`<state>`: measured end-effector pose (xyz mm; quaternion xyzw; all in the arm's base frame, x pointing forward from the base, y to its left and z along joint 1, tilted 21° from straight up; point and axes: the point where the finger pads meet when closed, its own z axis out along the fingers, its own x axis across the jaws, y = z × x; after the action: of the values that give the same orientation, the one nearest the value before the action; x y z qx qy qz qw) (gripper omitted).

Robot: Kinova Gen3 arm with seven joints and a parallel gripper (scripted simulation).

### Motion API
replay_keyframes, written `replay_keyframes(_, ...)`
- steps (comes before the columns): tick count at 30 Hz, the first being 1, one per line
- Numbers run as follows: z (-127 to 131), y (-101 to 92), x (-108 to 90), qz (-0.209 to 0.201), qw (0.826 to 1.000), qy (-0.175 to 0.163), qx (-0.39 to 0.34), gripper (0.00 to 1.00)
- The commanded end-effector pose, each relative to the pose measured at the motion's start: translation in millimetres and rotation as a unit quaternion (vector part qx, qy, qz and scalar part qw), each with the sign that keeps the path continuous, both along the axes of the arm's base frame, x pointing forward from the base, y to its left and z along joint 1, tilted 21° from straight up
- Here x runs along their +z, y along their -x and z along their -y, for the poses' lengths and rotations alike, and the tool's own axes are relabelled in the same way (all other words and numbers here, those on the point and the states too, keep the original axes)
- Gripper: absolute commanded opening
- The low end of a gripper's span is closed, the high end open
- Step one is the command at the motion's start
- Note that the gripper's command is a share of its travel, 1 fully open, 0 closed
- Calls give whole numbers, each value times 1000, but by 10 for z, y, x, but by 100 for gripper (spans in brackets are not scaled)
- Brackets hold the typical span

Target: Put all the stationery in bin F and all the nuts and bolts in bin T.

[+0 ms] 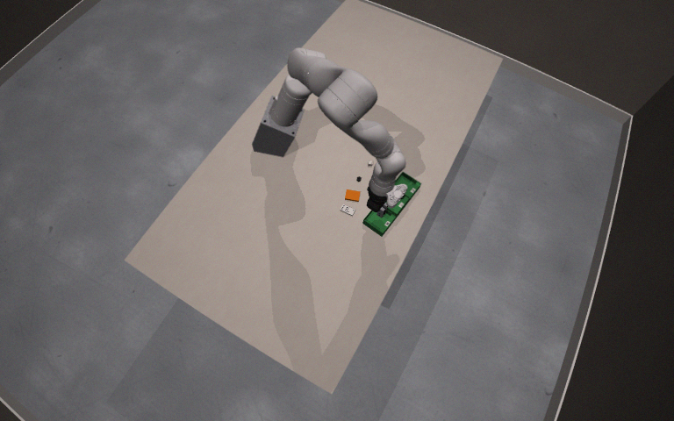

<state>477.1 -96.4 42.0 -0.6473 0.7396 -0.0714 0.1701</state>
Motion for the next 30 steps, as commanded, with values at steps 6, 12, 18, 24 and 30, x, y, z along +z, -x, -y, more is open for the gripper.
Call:
replay_keyframes(6,57,75,236,2,1000,2,-2,31)
replay_keyframes(12,68,110,330,2,1000,2,-2,31)
replay_keyframes(18,20,104,339,2,1000,2,-2,31)
replay_keyframes(24,-275,74,385,2,1000,2,-2,31)
replay_keyframes(30,-521,48,423,2,1000,2,-2,31)
